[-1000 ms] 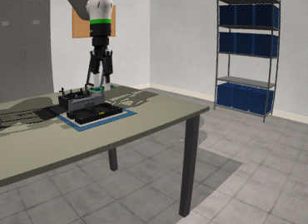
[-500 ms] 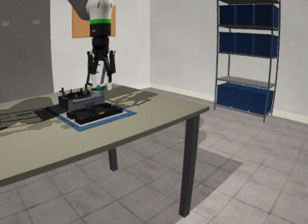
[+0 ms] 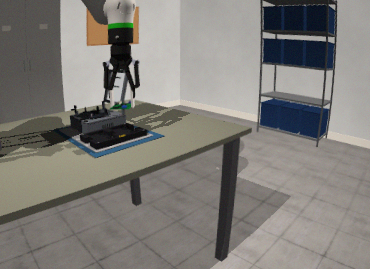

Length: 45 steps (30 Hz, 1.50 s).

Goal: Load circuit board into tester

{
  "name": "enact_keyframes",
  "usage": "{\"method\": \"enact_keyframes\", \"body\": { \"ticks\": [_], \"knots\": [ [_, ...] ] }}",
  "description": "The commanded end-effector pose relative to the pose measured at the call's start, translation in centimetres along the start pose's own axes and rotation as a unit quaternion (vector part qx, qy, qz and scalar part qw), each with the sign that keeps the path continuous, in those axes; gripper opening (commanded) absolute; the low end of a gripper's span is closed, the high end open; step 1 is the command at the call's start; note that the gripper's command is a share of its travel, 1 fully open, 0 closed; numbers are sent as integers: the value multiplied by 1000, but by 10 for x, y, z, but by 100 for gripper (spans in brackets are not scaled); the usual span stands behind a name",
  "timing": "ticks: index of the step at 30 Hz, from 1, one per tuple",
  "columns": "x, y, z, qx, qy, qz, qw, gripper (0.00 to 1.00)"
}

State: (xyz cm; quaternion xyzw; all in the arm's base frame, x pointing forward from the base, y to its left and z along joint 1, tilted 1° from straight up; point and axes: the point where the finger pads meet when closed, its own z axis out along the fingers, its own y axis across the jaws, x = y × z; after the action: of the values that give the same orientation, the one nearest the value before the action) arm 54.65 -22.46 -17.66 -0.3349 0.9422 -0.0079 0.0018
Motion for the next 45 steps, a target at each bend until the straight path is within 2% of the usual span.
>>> {"method": "enact_keyframes", "body": {
  "ticks": [1,14,27,45],
  "knots": [
    [0,0,0,-2,-2,-42,999,46],
    [0,0,0,-2,-3,-155,988,46],
    [0,0,0,-1,-3,-262,965,46],
    [0,0,0,-1,-3,-350,937,46]
  ]
}}
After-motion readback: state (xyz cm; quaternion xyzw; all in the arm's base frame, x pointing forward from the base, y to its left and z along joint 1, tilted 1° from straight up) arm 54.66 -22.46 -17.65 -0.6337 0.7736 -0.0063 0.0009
